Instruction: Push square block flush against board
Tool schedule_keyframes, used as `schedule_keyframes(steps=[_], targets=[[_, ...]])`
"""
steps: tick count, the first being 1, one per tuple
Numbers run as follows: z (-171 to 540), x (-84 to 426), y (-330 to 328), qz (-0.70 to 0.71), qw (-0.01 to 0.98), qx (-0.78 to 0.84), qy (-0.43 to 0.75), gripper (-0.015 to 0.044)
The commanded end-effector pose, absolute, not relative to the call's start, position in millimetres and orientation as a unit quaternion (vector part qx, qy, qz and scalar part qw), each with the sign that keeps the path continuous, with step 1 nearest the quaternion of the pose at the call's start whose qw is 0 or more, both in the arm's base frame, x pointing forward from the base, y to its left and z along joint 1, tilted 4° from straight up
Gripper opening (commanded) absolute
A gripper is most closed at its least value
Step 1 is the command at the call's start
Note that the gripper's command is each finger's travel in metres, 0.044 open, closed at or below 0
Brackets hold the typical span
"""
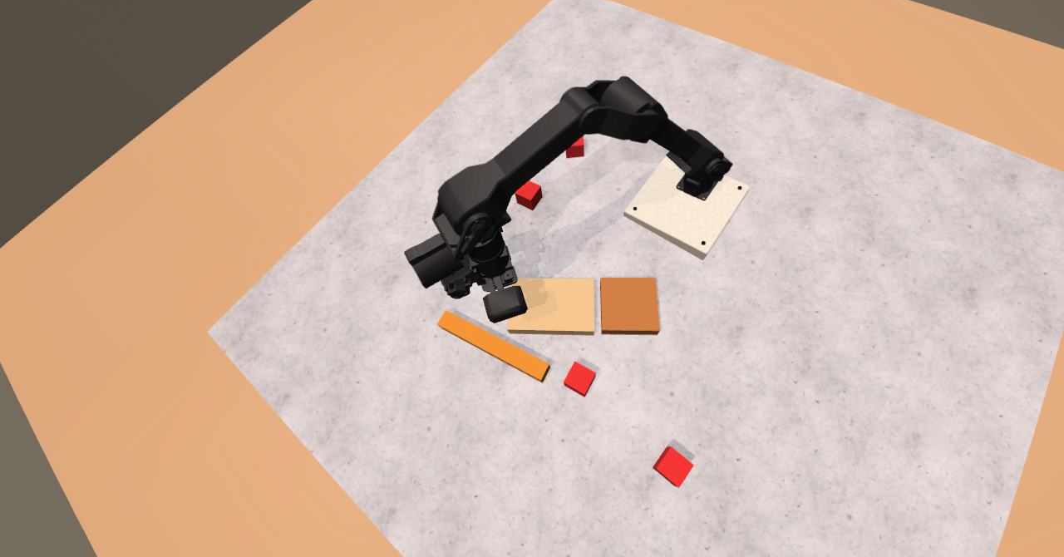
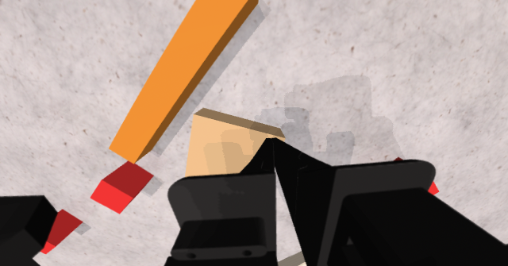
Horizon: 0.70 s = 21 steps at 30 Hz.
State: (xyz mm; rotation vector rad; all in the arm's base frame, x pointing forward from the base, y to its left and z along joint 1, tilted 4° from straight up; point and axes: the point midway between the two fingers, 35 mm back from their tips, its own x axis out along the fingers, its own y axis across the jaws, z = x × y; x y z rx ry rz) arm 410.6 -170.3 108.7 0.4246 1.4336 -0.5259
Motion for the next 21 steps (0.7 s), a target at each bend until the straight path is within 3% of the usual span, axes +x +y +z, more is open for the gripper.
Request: schedule_keyframes(steps=[1, 13, 21], targets=[[107, 421, -171, -0.276, 0.688, 0.235, 0.628, 0.0000], [103, 436, -173, -0.345, 0.657, 0.311, 0.594, 0.0000], [51, 439, -177, -0.345, 0.657, 0.311, 0.594, 0.0000]])
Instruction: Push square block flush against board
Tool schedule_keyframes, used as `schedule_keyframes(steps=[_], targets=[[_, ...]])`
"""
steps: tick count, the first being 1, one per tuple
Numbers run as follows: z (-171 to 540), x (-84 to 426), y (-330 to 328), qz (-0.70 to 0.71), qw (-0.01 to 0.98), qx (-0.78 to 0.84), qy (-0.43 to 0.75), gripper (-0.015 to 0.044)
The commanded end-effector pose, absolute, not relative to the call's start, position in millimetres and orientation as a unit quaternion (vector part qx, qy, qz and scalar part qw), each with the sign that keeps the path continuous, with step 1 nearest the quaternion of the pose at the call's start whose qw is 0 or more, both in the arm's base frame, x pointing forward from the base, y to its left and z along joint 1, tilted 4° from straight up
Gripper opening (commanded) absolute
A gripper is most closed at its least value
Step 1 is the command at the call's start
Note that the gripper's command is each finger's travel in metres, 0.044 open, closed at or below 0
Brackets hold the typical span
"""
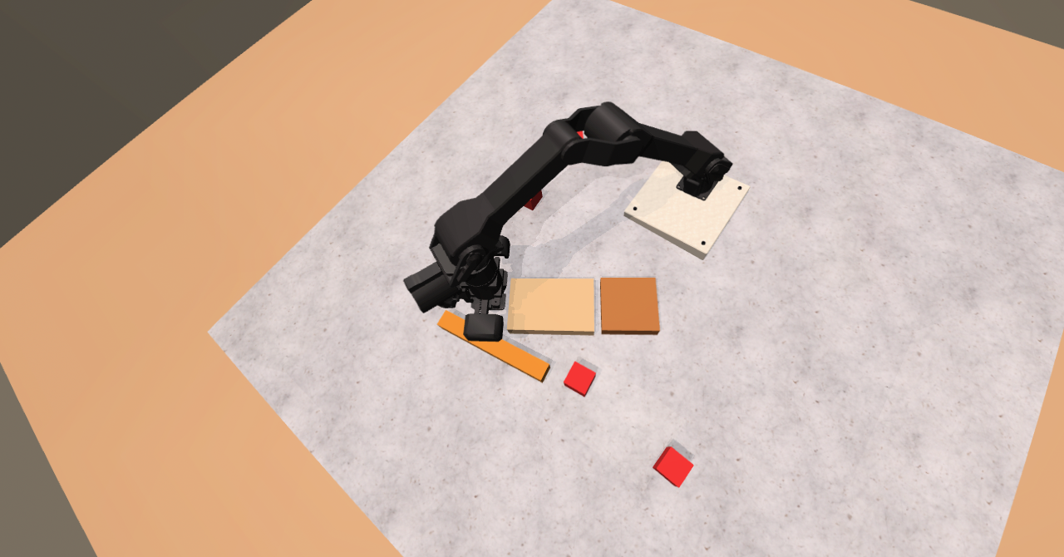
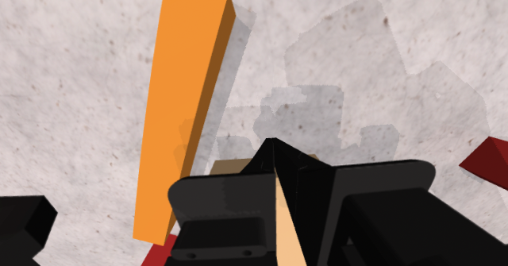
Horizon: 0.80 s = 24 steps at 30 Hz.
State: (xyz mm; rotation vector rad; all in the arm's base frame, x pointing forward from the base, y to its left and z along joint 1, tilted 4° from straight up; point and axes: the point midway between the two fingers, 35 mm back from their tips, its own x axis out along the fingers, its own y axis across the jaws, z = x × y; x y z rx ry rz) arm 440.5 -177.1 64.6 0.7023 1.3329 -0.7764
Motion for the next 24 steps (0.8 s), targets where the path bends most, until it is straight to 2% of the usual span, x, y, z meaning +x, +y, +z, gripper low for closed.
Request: schedule_keyframes(steps=[1, 24], targets=[[51, 439, -177, -0.345, 0.657, 0.311, 0.594, 0.0000], [48, 426, -152, -0.344, 0.656, 0.311, 0.595, 0.0000]])
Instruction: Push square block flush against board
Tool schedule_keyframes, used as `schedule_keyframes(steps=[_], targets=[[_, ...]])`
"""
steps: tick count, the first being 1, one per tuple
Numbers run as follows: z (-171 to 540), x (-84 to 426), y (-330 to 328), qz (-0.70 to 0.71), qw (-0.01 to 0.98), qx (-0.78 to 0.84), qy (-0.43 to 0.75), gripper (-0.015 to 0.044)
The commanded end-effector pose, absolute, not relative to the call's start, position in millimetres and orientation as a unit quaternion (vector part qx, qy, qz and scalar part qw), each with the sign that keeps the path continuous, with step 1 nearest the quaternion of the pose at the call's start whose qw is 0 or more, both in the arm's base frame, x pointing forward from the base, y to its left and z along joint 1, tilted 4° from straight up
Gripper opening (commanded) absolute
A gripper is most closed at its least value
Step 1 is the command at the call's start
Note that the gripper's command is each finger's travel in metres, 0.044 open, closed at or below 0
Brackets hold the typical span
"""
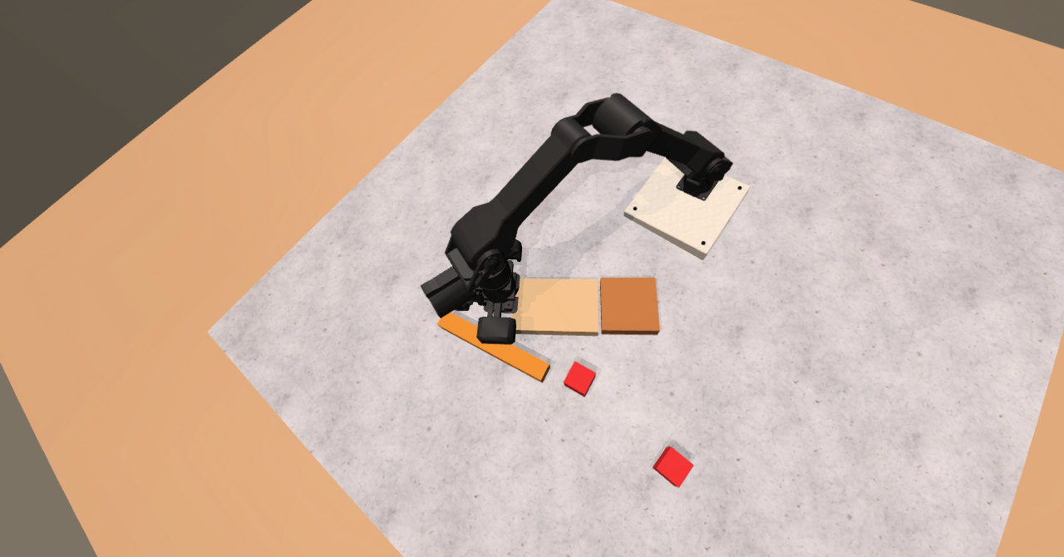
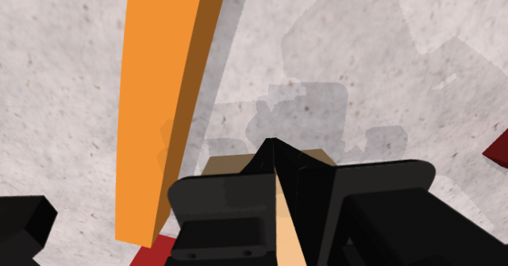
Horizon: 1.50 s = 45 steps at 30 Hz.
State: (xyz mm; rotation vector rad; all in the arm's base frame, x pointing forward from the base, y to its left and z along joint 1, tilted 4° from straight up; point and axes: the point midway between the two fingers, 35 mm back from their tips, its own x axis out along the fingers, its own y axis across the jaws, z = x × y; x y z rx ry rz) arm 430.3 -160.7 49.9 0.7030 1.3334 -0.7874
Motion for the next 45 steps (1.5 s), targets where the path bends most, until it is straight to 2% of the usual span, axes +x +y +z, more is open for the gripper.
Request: schedule_keyframes(steps=[1, 45], targets=[[48, 426, -150, -0.344, 0.656, 0.311, 0.595, 0.0000], [61, 450, -187, -0.347, 0.658, 0.310, 0.593, 0.0000]])
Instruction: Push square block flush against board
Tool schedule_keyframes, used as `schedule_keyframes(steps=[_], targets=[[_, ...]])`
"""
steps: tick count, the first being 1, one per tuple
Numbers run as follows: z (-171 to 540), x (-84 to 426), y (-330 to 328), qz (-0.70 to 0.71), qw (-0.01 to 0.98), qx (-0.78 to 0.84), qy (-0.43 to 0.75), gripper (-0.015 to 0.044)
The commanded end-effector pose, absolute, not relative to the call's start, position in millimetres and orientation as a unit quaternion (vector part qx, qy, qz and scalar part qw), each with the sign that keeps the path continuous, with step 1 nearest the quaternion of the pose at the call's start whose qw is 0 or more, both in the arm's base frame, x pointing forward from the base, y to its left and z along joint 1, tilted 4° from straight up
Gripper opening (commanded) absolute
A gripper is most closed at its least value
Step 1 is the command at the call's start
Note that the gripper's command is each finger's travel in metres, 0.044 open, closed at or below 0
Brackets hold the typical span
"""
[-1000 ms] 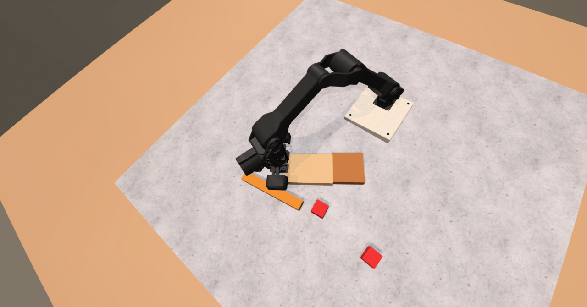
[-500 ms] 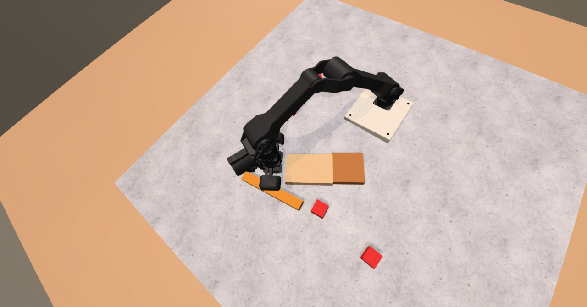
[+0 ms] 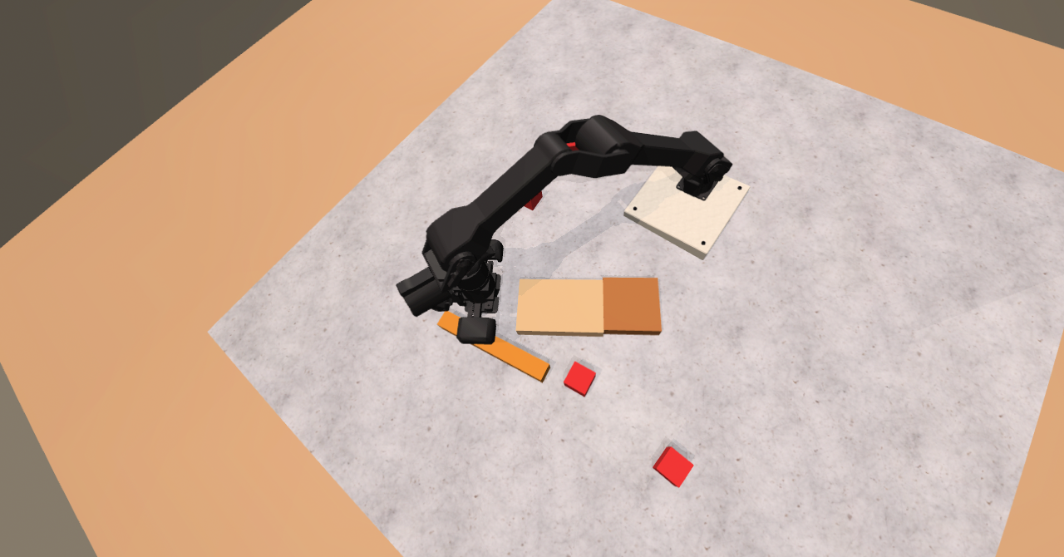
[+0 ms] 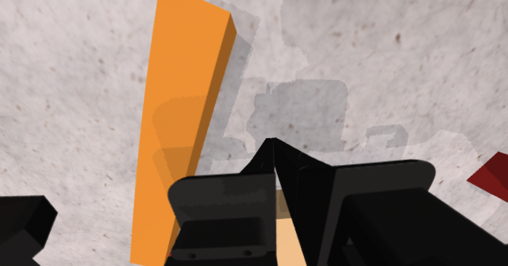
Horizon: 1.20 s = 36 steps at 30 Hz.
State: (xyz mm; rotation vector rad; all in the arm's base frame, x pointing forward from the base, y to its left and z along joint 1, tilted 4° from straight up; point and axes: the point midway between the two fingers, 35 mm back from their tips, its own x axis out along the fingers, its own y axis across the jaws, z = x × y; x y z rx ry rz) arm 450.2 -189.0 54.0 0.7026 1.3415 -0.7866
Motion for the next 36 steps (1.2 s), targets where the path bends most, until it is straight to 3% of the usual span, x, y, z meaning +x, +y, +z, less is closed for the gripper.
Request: schedule_keyframes(steps=[1, 5, 12, 36], targets=[[69, 450, -186, -0.346, 0.658, 0.310, 0.593, 0.0000], [105, 447, -183, -0.345, 0.658, 0.310, 0.593, 0.0000], [106, 448, -181, -0.338, 0.664, 0.301, 0.594, 0.0000], [99, 449, -82, -0.074, 0.727, 0.018, 0.682, 0.0000]])
